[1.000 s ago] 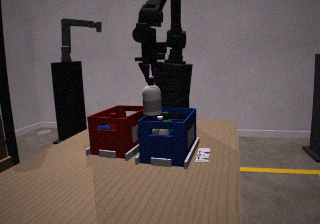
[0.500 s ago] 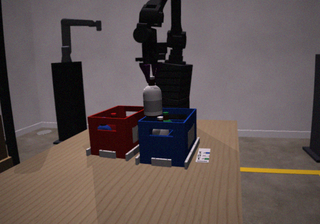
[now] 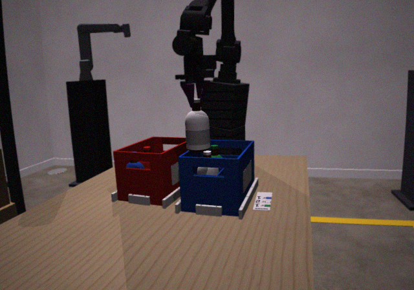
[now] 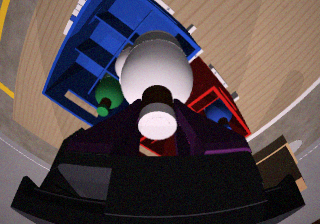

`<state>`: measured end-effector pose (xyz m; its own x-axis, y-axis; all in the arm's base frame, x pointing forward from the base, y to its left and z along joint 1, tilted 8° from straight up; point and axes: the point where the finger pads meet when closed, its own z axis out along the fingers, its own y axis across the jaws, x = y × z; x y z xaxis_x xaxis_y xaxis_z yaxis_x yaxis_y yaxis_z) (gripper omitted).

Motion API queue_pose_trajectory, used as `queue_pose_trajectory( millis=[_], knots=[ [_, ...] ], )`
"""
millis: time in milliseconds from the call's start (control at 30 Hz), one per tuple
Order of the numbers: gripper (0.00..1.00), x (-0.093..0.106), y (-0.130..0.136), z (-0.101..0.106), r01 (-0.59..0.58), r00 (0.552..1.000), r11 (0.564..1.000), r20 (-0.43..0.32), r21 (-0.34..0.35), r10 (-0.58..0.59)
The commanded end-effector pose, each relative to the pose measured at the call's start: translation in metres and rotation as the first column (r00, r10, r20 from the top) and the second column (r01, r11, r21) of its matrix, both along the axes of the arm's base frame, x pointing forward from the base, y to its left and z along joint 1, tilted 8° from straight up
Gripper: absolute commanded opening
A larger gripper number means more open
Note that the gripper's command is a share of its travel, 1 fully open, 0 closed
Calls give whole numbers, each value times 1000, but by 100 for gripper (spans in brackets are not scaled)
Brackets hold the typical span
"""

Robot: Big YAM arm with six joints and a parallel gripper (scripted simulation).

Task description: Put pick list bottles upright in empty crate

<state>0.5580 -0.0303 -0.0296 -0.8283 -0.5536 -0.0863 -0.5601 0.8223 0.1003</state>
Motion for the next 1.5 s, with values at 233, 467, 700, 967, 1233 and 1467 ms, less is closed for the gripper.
queue_pose_trajectory(
  millis=[233,467,700,967,1233,1467],
  knots=[
    [0,40,1,42,5,996,1000,90,-8,-4],
    [0,41,0,46,5,995,1000,98,-9,-4],
    [0,41,-1,47,6,995,1000,100,-9,-5],
    [0,40,-2,48,6,995,1000,103,-10,-5],
    [0,40,-4,47,7,995,1000,103,-10,-5],
    [0,44,-2,32,6,994,1000,109,-10,-5]
  ],
)
